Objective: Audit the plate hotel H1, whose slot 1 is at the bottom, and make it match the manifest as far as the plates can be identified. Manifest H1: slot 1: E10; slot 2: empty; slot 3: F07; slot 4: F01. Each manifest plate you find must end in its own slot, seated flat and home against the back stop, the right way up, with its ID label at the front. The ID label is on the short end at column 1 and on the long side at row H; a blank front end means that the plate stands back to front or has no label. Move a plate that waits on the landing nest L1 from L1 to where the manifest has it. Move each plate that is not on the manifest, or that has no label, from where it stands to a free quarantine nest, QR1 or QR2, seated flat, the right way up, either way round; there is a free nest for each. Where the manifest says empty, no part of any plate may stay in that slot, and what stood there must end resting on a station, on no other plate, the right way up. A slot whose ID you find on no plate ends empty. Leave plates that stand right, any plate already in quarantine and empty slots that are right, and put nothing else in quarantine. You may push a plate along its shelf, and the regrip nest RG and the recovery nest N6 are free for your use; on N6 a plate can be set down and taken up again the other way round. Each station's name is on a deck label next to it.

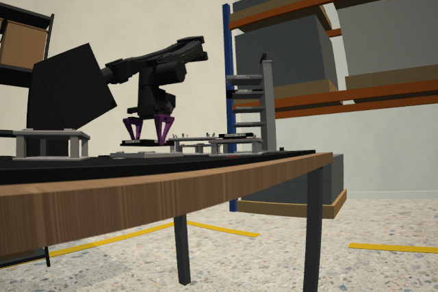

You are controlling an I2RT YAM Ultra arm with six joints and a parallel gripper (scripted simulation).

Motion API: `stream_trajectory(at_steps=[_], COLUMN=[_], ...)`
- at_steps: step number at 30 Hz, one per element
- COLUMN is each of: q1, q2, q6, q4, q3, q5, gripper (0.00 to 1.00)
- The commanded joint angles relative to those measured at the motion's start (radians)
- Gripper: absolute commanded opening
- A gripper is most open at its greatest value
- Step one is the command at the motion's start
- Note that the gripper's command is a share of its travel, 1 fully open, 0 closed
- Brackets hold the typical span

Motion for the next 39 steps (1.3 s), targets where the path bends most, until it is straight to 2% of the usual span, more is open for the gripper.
stream_trajectory(at_steps=[1,39], q1=[-0.031,-0.129], q2=[-0.014,-0.086], q6=[-0.022,-0.196], q4=[-0.040,-0.281], q3=[-0.003,0.019], q5=[-0.015,-0.044], gripper=[0.86,0.86])
